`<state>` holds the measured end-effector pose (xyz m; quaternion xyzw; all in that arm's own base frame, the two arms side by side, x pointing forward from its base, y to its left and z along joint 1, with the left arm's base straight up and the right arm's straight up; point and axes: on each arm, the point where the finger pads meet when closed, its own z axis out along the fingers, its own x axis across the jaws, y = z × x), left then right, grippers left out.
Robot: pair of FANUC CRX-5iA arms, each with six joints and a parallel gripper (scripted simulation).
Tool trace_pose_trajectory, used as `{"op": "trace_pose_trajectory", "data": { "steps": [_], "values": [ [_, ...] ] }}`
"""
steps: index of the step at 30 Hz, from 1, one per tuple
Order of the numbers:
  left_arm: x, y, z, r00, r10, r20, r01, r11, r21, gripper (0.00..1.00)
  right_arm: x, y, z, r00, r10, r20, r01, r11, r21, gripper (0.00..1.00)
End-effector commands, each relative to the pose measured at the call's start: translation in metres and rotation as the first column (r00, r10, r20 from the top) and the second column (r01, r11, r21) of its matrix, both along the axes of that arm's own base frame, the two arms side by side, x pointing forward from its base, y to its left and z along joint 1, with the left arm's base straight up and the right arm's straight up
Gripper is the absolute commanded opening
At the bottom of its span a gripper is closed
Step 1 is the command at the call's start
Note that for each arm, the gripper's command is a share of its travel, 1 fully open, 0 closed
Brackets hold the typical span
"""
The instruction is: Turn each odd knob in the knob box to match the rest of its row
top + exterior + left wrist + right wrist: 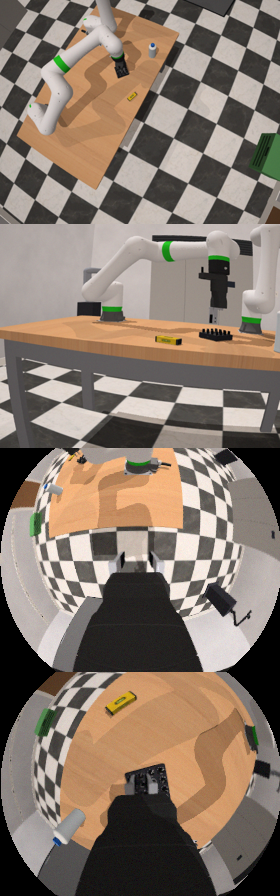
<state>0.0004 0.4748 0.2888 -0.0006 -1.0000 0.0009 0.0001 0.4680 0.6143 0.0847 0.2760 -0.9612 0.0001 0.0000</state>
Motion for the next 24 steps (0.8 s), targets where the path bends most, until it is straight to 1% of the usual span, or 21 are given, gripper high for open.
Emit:
{"op": "trace_pose_trajectory", "data": {
  "steps": [1, 4, 6, 7, 11, 16, 18, 19, 24],
  "values": [
    [0.0, 0.0, 0.001, 1.0, 0.0, 0.0, 0.0, 1.0, 0.002, 1.0, 0.0, 0.0, 0.002, 1.0, 0.001, 0.001, -0.001, 1.0, 0.002, 0.46],
    [0.0, 0.0, 0.001, 1.0, 0.0, 0.0, 0.0, 1.0, 0.002, 1.0, 0.001, 0.001, 0.003, 0.999, 0.039, 0.001, -0.039, 0.999, 0.002, 0.46],
    [0.0, 0.0, 0.001, 1.0, 0.0, 0.0, 0.0, 1.0, 0.002, 1.0, 0.002, 0.002, 0.004, 0.993, 0.117, 0.002, -0.117, 0.993, 0.002, 0.46],
    [0.0, 0.0, 0.001, 1.0, 0.0, 0.0, 0.0, 1.0, 0.002, 1.0, 0.003, 0.003, 0.004, 0.985, 0.173, 0.002, -0.173, 0.985, 0.002, 0.46],
    [0.0, 0.0, 0.001, 1.0, 0.0, 0.0, 0.0, 1.0, 0.002, 1.0, 0.004, 0.005, 0.006, 0.965, 0.261, 0.002, -0.261, 0.965, 0.001, 0.46],
    [0.0, 0.0, 0.001, 1.0, 0.0, 0.0, 0.0, 1.0, 0.002, 1.0, 0.005, 0.008, 0.007, 0.923, 0.384, 0.002, -0.384, 0.923, 0.001, 0.46],
    [0.0, 0.0, 0.001, 1.0, 0.0, 0.0, 0.0, 1.0, 0.002, 1.0, 0.005, 0.008, 0.007, 0.923, 0.384, 0.002, -0.384, 0.923, 0.001, 0.46],
    [0.0, 0.0, 0.001, 1.0, 0.0, 0.0, 0.0, 1.0, 0.002, 1.0, 0.006, 0.01, 0.008, 0.891, 0.454, 0.002, -0.454, 0.891, 0.001, 0.46],
    [0.0, 0.0, 0.001, 1.0, 0.0, 0.0, 0.0, 1.0, 0.002, 1.0, 0.006, 0.013, 0.01, 0.831, 0.556, 0.002, -0.556, 0.831, 0.001, 0.46]
  ]
}}
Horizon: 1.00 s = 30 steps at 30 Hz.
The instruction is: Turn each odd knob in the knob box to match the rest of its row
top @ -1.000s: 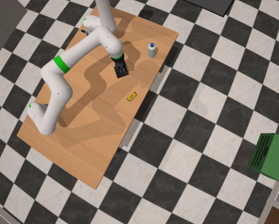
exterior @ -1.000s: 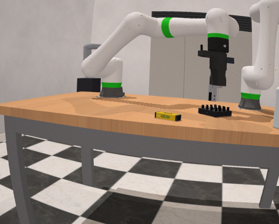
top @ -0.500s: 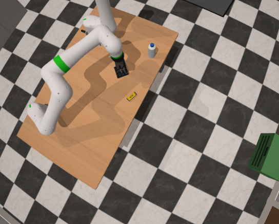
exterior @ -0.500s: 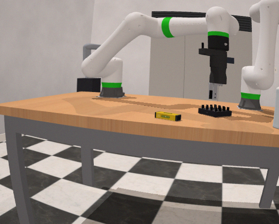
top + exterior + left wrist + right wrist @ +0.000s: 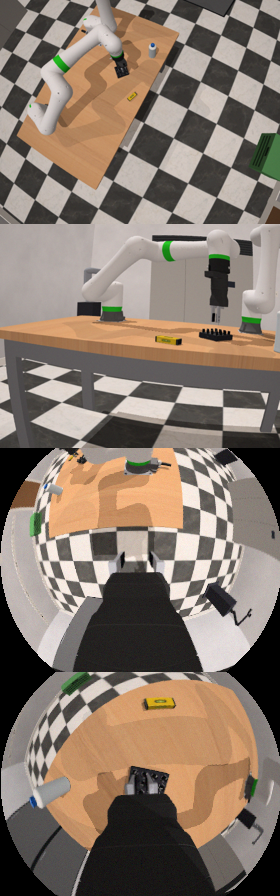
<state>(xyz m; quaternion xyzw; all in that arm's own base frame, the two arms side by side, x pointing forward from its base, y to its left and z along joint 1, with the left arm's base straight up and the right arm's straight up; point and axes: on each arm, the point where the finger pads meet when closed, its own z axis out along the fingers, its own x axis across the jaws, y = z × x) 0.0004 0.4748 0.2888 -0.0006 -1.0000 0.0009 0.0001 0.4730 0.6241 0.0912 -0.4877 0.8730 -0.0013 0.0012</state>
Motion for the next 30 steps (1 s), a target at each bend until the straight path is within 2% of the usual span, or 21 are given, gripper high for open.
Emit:
{"op": "trace_pose_trajectory", "data": {
  "steps": [1, 9, 11, 12, 18, 26, 28, 29, 30],
  "values": [
    [0.0, 0.0, 0.001, 1.0, 0.0, 0.0, 0.0, 1.0, 0.002, 1.0, 0.001, 0.004, 0.004, 0.988, 0.156, -0.002, -0.156, 0.988, 0.003, 0.46],
    [0.0, 0.0, 0.001, 1.0, 0.0, 0.0, 0.0, 1.0, 0.002, 1.0, 0.002, 0.009, 0.006, 0.934, 0.356, -0.001, -0.356, 0.934, 0.002, 0.46],
    [0.0, 0.0, 0.001, 1.0, 0.0, 0.0, 0.0, 1.0, 0.002, 1.0, 0.002, 0.009, 0.006, 0.934, 0.356, -0.001, -0.356, 0.934, 0.002, 0.46],
    [0.0, 0.0, 0.001, 1.0, 0.0, 0.0, 0.0, 1.0, 0.002, 1.0, 0.002, 0.011, 0.007, 0.904, 0.427, -0.001, -0.427, 0.904, 0.002, 0.46],
    [0.0, 0.0, 0.001, 1.0, 0.0, 0.0, 0.0, 1.0, 0.002, 1.0, 0.001, 0.015, 0.009, 0.833, 0.553, -0.001, -0.553, 0.833, 0.002, 0.46],
    [0.0, 0.0, 0.001, 1.0, 0.0, 0.0, 0.0, 1.0, 0.002, 1.0, -0.001, 0.021, 0.012, 0.701, 0.713, -0.001, -0.713, 0.701, 0.001, 0.46],
    [0.0, 0.0, 0.001, 1.0, 0.0, 0.0, 0.0, 1.0, 0.002, 1.0, -0.001, 0.021, 0.012, 0.701, 0.713, -0.001, -0.713, 0.701, 0.001, 0.46],
    [0.0, 0.0, 0.001, 1.0, 0.0, 0.0, 0.0, 1.0, 0.002, 1.0, -0.002, 0.023, 0.013, 0.647, 0.762, -0.001, -0.762, 0.647, 0.001, 0.46],
    [0.0, 0.0, 0.001, 1.0, 0.0, 0.0, 0.0, 1.0, 0.002, 1.0, -0.003, 0.024, 0.013, 0.627, 0.779, -0.001, -0.779, 0.627, 0.001, 0.46]
  ]
}}
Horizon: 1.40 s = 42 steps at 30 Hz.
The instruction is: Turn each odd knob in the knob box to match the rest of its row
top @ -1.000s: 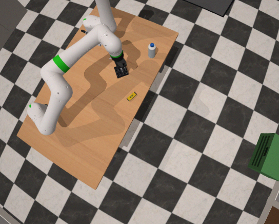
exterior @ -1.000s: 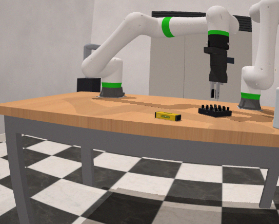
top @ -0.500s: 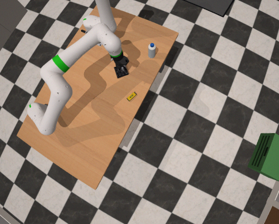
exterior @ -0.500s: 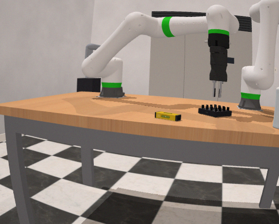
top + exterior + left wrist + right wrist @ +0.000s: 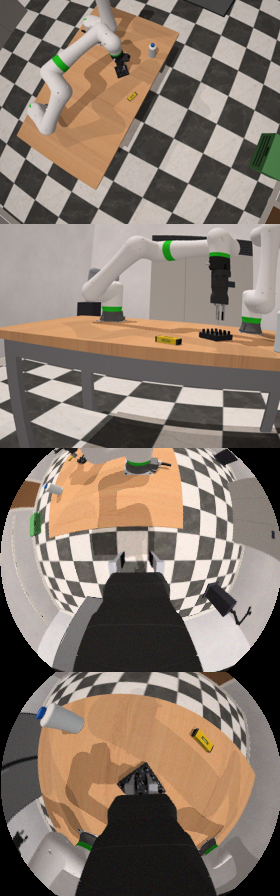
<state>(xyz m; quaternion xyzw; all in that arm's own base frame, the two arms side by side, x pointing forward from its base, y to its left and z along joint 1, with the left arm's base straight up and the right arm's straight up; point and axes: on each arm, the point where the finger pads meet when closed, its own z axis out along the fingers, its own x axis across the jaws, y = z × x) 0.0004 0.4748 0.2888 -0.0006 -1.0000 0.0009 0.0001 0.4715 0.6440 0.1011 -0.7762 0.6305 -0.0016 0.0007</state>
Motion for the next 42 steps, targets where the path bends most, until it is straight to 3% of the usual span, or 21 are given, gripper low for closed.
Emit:
{"op": "trace_pose_trajectory", "data": {
  "steps": [1, 8, 42],
  "values": [
    [0.0001, 0.0002, 0.0008, 1.0, 0.0, 0.0, 0.0, 1.0, 0.002, 1.0, -0.0013, 0.0043, 0.0037, 0.988, 0.156, -0.002, -0.156, 0.988, 0.002, 0.46],
    [0.0001, 0.0002, 0.0008, 1.0, 0.0, 0.0, 0.0, 1.0, 0.002, 1.0, -0.0038, 0.008, 0.0057, 0.953, 0.303, -0.001, -0.303, 0.953, 0.002, 0.46],
    [0.0001, 0.0002, 0.0008, 1.0, 0.0, 0.0, 0.0, 1.0, 0.002, 1.0, -0.0039, 0.0081, 0.0057, 0.952, 0.306, -0.001, -0.306, 0.952, 0.002, 0.46]
  ]
}}
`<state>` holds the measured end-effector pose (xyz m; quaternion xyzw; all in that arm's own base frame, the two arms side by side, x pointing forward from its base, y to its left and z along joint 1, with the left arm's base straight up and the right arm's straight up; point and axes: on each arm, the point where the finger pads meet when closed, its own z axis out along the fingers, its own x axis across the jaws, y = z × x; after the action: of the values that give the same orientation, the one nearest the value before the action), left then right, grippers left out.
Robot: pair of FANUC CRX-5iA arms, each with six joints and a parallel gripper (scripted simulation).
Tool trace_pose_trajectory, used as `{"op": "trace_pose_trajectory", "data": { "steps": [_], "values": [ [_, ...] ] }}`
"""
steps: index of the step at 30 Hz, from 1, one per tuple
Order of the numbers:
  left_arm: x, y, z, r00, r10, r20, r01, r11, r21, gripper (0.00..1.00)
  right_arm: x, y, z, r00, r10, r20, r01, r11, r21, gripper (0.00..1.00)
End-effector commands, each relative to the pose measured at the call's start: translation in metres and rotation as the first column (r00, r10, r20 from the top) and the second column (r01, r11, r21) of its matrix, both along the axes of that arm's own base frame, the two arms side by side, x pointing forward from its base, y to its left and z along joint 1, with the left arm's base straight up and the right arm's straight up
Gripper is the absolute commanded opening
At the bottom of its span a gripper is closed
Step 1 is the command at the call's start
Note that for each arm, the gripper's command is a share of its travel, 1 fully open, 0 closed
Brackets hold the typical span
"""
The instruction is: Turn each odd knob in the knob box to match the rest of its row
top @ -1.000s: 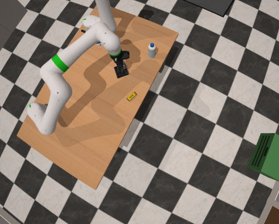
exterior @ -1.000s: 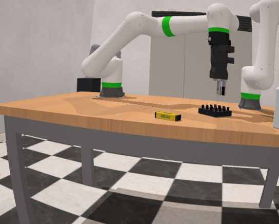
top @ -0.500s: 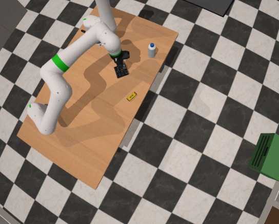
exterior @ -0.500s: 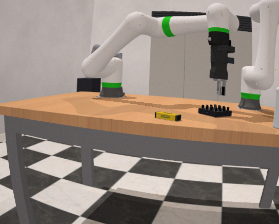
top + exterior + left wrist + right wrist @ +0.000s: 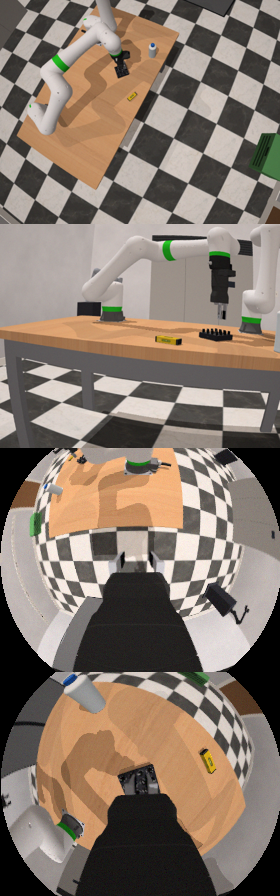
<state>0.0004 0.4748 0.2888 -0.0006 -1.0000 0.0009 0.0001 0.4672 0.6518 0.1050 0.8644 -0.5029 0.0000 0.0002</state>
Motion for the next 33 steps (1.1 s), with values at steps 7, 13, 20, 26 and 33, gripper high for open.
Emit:
{"op": "trace_pose_trajectory", "data": {
  "steps": [7, 13, 20, 26, 33],
  "values": [
    [0.0, 0.0, 0.001, 1.0, 0.0, 0.0, 0.0, 1.0, 0.002, 1.0, 0.0, 0.0, 0.002, 1.0, 0.0, 0.002, 0.0, 1.0, 0.002, 0.46],
    [0.0, 0.0, 0.001, 1.0, 0.0, 0.0, 0.0, 1.0, 0.002, 1.0, 0.0, 0.0, 0.001, 1.0, 0.0, 0.002, 0.0, 1.0, 0.002, 0.46],
    [0.0, 0.0, 0.001, 1.0, 0.0, 0.0, 0.0, 1.0, 0.002, 1.0, 0.0, 0.0, -0.003, 1.0, 0.0, 0.002, 0.0, 1.0, 0.002, 0.46],
    [0.0, 0.0, 0.001, 1.0, 0.0, 0.0, 0.0, 1.0, 0.002, 1.0, 0.001, 0.0, -0.007, 1.0, 0.0, 0.002, 0.0, 1.0, 0.002, 0.46],
    [0.0, 0.0, 0.001, 1.0, 0.0, 0.0, 0.0, 1.0, 0.002, 1.0, 0.001, 0.0, -0.015, 1.0, 0.0, 0.002, 0.0, 1.0, 0.002, 0.46]
  ]
}}
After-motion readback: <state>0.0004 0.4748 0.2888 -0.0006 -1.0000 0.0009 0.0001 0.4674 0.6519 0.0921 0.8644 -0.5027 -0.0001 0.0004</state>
